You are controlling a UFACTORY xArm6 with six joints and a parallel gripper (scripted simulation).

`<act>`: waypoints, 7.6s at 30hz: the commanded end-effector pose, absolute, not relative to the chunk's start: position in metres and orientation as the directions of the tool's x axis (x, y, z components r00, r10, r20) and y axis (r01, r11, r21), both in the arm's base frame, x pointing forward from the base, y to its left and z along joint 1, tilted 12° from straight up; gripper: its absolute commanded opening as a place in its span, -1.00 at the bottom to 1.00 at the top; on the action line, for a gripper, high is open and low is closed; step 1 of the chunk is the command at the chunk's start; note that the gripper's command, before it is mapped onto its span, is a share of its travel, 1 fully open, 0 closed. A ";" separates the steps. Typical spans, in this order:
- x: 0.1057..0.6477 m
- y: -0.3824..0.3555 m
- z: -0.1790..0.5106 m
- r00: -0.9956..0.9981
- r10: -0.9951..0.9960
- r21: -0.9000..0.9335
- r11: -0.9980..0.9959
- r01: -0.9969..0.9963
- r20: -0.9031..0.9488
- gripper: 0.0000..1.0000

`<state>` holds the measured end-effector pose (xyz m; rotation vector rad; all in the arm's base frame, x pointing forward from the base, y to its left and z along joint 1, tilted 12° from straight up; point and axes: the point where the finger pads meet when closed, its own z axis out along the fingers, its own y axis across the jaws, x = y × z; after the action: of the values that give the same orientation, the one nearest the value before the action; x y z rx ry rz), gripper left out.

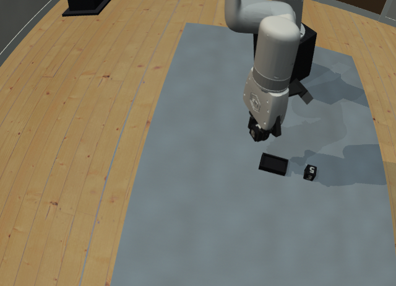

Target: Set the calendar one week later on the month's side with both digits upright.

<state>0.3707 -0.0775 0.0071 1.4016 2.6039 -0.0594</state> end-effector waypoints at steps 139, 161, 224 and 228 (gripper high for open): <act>0.379 -0.132 -0.086 0.151 0.981 0.173 -0.129 0.977 -0.121 -0.47; 0.379 -0.132 -0.086 0.151 0.981 0.173 -0.129 0.977 -0.121 -0.47; 0.380 -0.133 -0.089 0.151 0.981 0.173 -0.129 0.977 -0.121 -0.47; 0.380 -0.133 -0.089 0.151 0.981 0.173 -0.129 0.977 -0.121 -0.47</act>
<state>0.3786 -0.1327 -0.0903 2.2154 1.9208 0.0299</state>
